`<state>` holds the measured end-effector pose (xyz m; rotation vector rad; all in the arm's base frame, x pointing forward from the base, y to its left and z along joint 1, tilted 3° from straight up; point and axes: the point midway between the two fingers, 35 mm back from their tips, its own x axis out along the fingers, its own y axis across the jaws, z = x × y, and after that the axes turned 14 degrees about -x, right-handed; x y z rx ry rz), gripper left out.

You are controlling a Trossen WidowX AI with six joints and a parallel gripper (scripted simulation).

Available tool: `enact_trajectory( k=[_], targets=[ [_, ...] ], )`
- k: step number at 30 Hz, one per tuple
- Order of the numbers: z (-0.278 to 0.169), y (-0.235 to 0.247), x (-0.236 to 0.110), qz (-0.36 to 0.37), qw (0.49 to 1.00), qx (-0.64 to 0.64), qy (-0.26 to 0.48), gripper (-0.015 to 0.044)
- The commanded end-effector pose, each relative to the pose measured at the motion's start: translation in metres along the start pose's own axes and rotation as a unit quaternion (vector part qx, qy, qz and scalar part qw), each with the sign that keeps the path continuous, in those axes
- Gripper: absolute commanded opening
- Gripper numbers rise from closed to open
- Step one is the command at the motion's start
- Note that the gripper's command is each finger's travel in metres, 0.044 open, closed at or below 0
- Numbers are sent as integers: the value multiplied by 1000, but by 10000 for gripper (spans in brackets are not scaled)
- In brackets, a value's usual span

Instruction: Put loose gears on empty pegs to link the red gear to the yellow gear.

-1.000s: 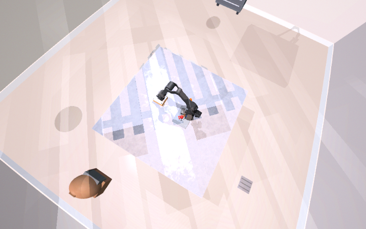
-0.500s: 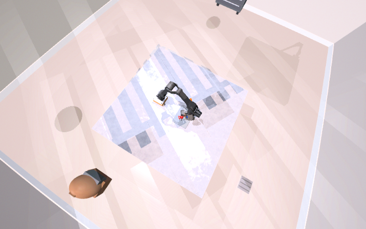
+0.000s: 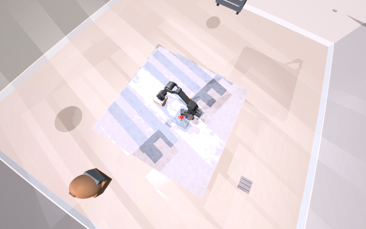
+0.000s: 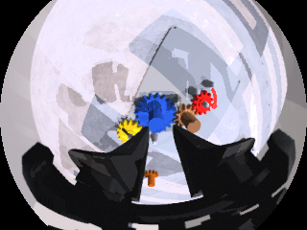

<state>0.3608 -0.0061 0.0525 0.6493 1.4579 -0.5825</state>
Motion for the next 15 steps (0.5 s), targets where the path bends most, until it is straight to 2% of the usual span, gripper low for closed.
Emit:
enact_trajectory(
  k=[1,6,7,11,15],
  targets=[
    [2,3,-30,9,1000,8,-10,140],
    [2,2,-36,9,1000,8,-10,140],
    [2,2,-31,7,1000,5,-8,166],
    [-2,-1,-75,7,1000,5,-8,271],
    [-2,-2,-78,7,1000,5,-8,376]
  ],
)
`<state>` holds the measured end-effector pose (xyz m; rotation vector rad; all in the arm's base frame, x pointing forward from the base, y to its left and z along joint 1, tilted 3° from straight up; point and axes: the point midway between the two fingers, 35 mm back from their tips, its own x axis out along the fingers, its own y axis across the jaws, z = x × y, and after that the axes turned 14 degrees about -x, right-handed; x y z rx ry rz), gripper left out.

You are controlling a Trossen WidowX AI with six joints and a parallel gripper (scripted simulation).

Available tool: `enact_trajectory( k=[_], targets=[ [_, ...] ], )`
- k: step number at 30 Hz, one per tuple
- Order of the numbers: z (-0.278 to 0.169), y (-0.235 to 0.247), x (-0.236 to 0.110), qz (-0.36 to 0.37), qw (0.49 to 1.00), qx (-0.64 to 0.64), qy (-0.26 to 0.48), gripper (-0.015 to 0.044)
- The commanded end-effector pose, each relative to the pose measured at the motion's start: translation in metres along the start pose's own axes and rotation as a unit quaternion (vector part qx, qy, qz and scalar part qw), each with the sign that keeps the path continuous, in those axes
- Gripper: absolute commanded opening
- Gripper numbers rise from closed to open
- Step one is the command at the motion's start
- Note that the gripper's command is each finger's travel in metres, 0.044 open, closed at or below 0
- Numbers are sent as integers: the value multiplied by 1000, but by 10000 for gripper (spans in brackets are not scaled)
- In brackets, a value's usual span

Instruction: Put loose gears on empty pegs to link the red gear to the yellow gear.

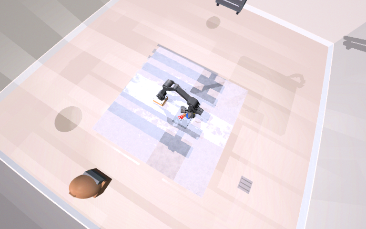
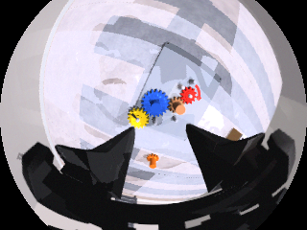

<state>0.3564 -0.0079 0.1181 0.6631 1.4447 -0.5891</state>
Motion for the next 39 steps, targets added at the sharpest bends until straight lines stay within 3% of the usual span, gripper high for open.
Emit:
enact_trajectory(
  k=[1,3,39],
  targets=[
    [0,0,-12,3,1000,-2,-4,402],
    [0,0,-12,3,1000,-2,-4,440],
    [0,0,-12,3,1000,-2,-4,440]
  ],
)
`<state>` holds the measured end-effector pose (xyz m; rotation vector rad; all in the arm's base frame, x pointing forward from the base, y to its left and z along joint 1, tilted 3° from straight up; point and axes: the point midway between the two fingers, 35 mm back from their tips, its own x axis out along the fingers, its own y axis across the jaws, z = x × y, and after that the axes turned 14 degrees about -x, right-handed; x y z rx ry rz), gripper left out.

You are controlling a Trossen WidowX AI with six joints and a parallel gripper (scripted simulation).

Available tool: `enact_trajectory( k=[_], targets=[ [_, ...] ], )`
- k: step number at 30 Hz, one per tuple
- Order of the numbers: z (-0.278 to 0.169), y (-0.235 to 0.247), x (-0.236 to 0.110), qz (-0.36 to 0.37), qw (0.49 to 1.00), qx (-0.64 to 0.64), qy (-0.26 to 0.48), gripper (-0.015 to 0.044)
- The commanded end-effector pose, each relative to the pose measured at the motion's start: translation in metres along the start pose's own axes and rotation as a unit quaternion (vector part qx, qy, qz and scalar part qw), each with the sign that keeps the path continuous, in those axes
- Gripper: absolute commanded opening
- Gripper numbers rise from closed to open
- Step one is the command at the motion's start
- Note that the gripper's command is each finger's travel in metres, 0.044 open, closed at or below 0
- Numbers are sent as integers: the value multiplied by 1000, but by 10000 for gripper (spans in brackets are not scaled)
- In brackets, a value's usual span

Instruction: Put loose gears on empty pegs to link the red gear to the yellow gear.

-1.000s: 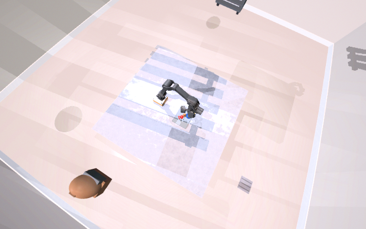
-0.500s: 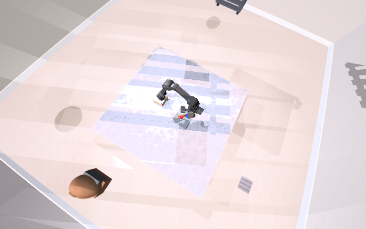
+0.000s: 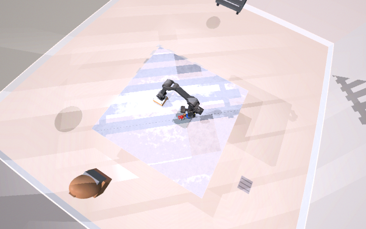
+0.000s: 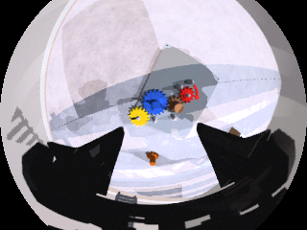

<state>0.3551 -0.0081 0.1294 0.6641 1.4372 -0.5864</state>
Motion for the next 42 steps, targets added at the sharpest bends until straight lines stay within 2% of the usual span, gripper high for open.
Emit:
enact_trajectory(
  k=[1,10,19,29,42],
  targets=[
    [0,0,-1,1,1000,-2,-1,440],
    [-8,7,-2,1,1000,-1,0,440],
    [-140,64,-20,2,1000,-2,5,440],
    [-287,58,-42,3,1000,-1,12,440],
    [-296,55,-43,4,1000,-1,12,440]
  ],
)
